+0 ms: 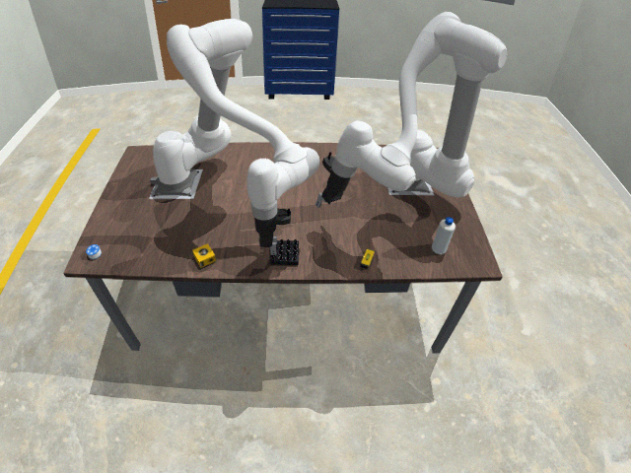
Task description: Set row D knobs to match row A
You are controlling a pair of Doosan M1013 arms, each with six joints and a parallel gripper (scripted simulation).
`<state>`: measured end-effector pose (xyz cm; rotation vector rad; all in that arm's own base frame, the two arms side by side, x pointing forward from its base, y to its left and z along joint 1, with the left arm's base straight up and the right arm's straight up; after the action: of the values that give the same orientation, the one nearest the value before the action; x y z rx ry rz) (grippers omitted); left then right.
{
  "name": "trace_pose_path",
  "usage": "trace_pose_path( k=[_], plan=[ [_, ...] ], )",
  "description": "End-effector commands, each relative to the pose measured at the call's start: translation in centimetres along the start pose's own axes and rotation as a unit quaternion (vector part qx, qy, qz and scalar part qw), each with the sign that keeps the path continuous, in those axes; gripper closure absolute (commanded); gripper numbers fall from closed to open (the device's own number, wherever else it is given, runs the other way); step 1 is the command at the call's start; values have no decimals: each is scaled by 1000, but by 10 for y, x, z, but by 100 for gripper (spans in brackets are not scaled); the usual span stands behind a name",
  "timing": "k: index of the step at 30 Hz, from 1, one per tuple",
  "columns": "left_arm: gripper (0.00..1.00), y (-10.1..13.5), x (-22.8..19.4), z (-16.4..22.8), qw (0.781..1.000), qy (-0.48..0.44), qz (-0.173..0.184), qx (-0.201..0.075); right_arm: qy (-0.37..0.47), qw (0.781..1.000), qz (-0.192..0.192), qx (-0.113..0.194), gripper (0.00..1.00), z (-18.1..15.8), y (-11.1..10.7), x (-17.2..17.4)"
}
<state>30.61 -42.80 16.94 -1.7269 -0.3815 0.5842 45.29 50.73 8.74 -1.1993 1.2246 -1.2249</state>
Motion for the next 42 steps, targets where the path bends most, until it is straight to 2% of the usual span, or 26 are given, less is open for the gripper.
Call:
trace_pose_path(
  k=[1,12,13,42],
  plan=[
    [0,-1,0,0,1000,0,0,-1,0,1000,1,0,54,0,-1,0],
    [0,-1,0,0,1000,0,0,-1,0,1000,1,0,54,0,-1,0],
    [0,-1,0,0,1000,0,0,-1,0,1000,1,0,70,0,-1,0],
    [0,-1,0,0,1000,0,0,-1,-14,1000,1,0,70,0,-1,0]
  ],
)
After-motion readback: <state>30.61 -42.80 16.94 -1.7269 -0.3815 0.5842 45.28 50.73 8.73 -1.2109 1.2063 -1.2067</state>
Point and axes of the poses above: on each arm, the point where the finger pads meet when closed, its own y axis out along the fingers, its own z axis across the jaws, x = y × z, the point moved 4 cm from there along -y, back along the fingers, and after that the axes turned 1 degree about -y, right-handed, at the moved point
